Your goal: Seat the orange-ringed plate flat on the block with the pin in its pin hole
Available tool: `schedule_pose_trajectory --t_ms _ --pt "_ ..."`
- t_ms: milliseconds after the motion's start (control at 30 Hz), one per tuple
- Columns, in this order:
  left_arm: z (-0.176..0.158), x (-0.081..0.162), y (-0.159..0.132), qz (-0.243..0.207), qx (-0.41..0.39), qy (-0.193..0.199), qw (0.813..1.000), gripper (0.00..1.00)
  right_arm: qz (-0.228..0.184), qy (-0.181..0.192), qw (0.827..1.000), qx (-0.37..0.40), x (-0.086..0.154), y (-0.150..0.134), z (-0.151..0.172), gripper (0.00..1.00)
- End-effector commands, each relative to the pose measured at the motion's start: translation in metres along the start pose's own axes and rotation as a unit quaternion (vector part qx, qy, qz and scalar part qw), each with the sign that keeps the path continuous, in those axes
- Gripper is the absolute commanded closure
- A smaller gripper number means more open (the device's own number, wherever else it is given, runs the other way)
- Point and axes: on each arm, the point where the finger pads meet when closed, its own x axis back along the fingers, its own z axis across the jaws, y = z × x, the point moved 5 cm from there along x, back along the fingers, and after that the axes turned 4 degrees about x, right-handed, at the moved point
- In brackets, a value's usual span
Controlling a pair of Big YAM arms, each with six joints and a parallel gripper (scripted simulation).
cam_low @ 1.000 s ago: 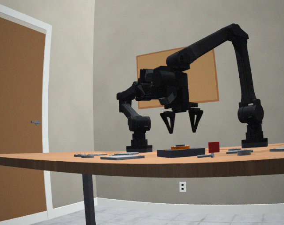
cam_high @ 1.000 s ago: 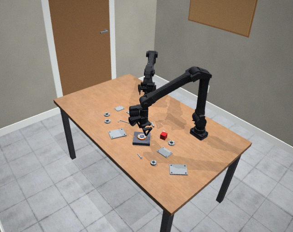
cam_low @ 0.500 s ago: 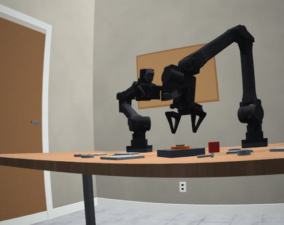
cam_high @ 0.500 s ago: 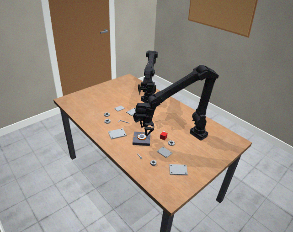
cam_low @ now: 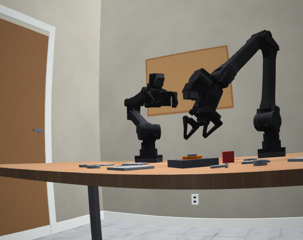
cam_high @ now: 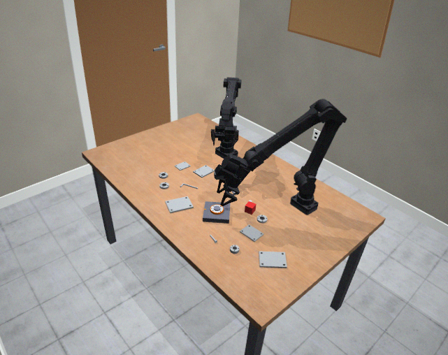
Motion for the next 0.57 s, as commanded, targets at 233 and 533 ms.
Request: schedule_pose_trajectory --t_ms 233,533 --pt "0.0021 0.003 0.0164 -0.027 -0.005 -0.002 1.0 0.0 -0.015 -0.001 1.0 0.005 0.0017 0.0106 -0.0009 0.0" --pt "-0.0004 0.003 0.0162 -0.027 -0.007 -0.003 1.0 0.0 -0.015 -0.001 1.0 0.005 0.0017 0.0106 -0.0009 0.0"
